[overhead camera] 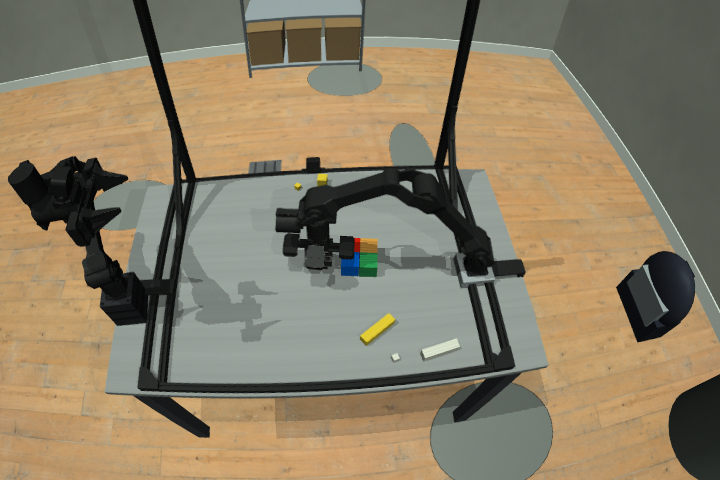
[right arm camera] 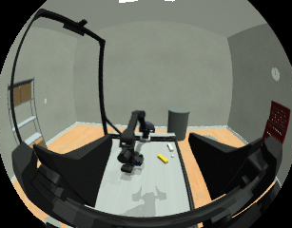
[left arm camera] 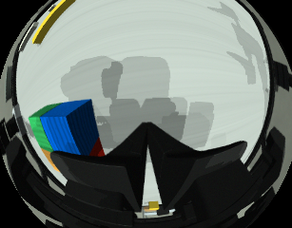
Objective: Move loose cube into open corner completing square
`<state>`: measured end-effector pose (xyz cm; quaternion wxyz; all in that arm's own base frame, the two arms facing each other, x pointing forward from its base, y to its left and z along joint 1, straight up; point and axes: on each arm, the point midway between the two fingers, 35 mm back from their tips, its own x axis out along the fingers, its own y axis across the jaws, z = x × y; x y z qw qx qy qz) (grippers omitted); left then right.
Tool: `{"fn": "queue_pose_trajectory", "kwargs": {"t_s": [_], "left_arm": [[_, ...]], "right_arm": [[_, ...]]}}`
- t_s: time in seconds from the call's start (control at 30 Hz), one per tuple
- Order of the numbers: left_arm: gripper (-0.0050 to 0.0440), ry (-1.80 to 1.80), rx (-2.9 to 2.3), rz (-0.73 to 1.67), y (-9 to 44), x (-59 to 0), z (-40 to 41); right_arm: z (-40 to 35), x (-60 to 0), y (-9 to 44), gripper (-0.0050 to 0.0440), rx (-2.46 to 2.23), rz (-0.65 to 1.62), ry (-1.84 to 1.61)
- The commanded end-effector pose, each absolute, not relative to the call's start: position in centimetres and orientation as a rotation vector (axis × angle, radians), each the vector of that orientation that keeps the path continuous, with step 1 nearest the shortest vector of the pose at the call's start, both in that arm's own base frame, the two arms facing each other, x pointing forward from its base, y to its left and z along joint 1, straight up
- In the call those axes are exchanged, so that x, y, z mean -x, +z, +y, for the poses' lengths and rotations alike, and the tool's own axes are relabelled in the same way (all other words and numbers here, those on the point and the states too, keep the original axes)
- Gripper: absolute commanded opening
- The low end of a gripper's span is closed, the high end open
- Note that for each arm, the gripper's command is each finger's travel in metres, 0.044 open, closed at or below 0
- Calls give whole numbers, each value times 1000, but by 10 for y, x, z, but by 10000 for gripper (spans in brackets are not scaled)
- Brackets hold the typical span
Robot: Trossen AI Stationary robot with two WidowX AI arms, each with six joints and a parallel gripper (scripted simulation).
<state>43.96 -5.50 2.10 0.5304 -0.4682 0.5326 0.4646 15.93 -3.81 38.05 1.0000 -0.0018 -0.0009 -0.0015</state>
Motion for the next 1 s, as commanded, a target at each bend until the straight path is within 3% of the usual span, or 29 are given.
{"fn": "queue_pose_trajectory", "kwargs": {"t_s": [0.0,0.97], "left_arm": [[0,1116,1116,1266,21,-437,-54],[0,1116,1116,1266,21,-432,-53]], "right_arm": [[-38,-159,380,400,-1,-1,0],[-38,-159,380,400,-1,-1,0]]}}
